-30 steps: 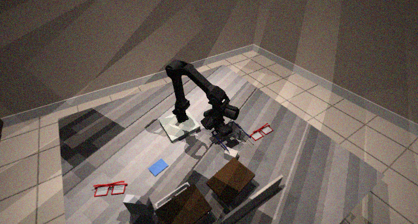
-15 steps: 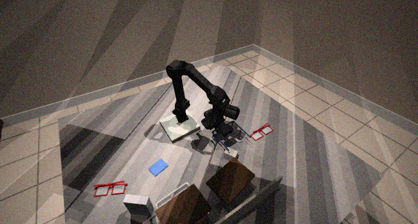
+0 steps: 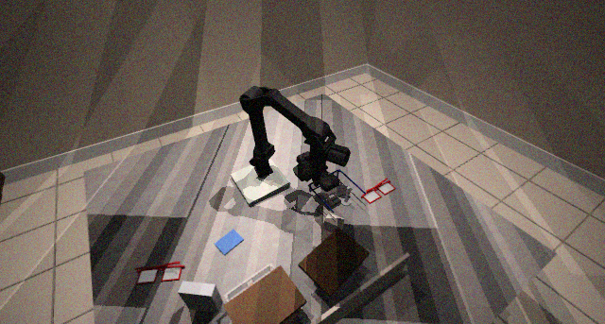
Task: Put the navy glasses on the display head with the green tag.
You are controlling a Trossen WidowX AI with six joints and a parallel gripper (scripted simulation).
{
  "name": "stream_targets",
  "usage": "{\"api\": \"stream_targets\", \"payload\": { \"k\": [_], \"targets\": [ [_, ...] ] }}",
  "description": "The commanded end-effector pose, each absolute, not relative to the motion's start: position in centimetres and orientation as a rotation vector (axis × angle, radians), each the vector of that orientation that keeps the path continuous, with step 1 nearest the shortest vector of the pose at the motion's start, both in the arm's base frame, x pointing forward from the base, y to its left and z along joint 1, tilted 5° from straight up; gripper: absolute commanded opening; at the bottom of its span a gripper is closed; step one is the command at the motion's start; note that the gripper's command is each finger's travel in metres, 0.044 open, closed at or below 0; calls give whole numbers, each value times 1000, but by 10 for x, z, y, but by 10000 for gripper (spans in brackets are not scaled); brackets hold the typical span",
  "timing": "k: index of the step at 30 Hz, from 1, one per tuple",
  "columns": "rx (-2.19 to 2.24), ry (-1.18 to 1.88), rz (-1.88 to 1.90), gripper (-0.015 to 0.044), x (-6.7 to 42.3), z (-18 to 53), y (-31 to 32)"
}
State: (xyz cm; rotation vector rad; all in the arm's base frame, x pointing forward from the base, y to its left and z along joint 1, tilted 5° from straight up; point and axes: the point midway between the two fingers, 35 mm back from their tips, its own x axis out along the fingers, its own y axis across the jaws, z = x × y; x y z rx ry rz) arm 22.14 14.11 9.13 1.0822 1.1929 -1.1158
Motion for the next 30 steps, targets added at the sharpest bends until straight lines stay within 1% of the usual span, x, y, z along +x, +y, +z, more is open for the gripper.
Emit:
{"api": "stream_targets", "payload": {
  "k": [1,11,30],
  "targets": [
    [1095,1184,-1107,0,221,118,145],
    [1094,1151,-1110,0,216,127,147],
    [1183,782,-1024,0,179,155,153]
  ]
}}
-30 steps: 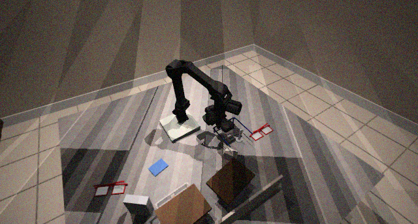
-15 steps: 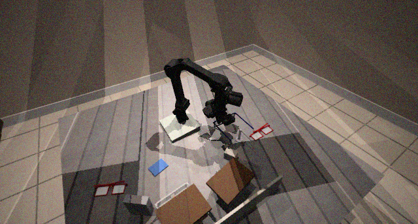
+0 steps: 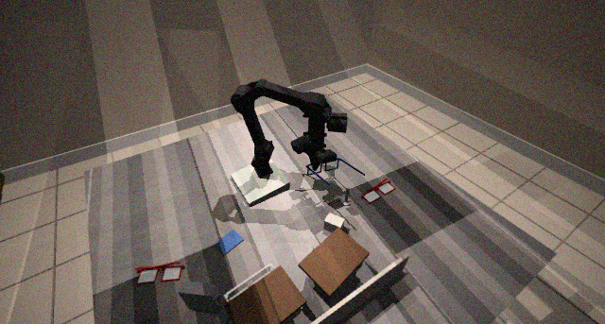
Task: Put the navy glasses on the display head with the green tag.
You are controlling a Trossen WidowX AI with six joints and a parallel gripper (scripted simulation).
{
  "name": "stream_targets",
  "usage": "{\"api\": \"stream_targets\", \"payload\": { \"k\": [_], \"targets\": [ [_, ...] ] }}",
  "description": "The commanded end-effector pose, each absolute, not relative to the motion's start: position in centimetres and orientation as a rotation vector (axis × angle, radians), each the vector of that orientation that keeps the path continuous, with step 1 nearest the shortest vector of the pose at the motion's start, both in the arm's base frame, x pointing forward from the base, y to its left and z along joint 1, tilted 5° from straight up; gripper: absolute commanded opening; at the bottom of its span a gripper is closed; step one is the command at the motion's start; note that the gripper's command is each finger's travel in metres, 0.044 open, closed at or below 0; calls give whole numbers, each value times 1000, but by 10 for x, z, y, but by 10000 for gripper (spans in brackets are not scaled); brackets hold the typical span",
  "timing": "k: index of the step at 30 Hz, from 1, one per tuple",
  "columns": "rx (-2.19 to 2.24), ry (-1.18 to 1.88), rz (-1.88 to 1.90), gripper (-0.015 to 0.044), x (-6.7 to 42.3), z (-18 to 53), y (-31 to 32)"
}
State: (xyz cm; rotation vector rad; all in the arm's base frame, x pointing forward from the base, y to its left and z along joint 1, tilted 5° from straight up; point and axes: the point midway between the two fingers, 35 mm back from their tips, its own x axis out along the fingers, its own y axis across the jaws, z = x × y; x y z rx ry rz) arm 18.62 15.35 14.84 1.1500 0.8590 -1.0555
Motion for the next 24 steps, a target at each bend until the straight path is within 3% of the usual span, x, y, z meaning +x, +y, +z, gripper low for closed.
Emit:
{"api": "stream_targets", "payload": {
  "k": [1,24],
  "targets": [
    [1192,765,-1013,0,178,157,153],
    [1489,470,-695,0,147,201,159]
  ]
}}
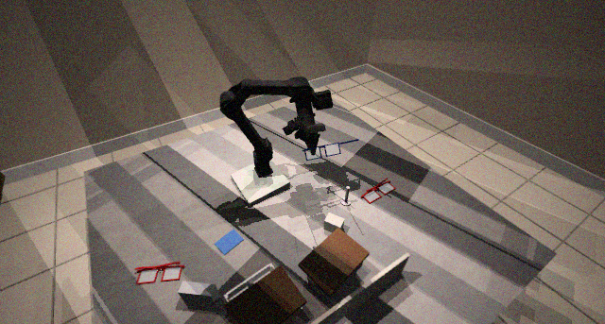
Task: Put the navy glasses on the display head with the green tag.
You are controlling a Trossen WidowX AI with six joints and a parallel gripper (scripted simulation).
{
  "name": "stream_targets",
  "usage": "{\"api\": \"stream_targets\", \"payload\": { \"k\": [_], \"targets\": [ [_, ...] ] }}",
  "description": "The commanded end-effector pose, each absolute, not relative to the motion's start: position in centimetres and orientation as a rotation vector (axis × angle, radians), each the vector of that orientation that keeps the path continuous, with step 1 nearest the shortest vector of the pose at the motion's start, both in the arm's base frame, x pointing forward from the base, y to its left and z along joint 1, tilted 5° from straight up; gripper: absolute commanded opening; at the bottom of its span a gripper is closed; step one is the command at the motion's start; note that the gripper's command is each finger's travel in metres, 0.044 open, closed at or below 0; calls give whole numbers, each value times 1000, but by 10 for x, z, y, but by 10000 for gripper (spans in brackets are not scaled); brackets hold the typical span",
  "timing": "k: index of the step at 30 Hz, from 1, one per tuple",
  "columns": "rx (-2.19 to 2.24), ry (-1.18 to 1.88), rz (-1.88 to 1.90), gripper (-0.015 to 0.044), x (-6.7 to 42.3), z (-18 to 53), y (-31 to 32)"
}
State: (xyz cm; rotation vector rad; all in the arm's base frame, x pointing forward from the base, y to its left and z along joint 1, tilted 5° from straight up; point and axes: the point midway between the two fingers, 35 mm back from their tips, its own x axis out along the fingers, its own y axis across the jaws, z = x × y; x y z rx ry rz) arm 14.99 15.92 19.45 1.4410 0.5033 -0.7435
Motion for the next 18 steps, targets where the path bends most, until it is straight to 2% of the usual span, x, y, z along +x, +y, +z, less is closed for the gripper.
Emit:
{"api": "stream_targets", "payload": {
  "k": [1,18],
  "targets": [
    [1489,470,-695,0,147,201,159],
    [1460,493,-724,0,148,197,160]
  ]
}}
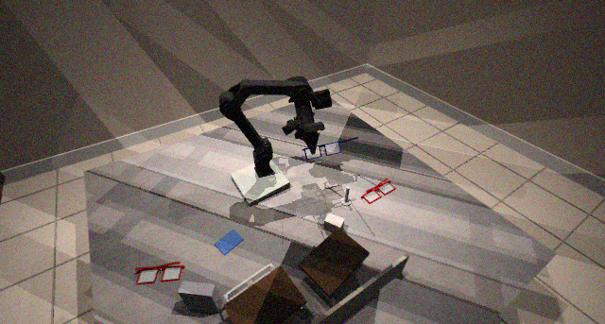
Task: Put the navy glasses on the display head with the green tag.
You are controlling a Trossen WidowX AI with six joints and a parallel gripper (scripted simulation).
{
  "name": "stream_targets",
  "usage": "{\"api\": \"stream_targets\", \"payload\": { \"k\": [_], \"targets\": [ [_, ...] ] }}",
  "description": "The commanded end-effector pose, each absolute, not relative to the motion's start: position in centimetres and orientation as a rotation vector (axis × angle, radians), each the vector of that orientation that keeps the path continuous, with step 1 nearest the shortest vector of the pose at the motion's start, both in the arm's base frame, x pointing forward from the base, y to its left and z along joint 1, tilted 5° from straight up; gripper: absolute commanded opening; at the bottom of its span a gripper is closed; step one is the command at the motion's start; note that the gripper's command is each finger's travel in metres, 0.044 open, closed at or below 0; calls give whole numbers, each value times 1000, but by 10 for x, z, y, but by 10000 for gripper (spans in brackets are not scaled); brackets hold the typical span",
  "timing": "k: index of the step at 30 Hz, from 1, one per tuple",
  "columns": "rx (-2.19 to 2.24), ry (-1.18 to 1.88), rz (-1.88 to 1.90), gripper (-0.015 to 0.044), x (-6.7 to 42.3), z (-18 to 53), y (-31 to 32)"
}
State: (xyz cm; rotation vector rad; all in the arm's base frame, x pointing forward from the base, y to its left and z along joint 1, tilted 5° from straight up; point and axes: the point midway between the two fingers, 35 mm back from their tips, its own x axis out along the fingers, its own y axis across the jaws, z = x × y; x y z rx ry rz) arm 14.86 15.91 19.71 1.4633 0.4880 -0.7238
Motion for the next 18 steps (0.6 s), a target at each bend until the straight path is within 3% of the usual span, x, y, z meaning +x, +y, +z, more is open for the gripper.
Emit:
{"api": "stream_targets", "payload": {
  "k": [1,18],
  "targets": [
    [1460,493,-724,0,148,197,160],
    [1396,504,-775,0,158,194,153]
  ]
}}
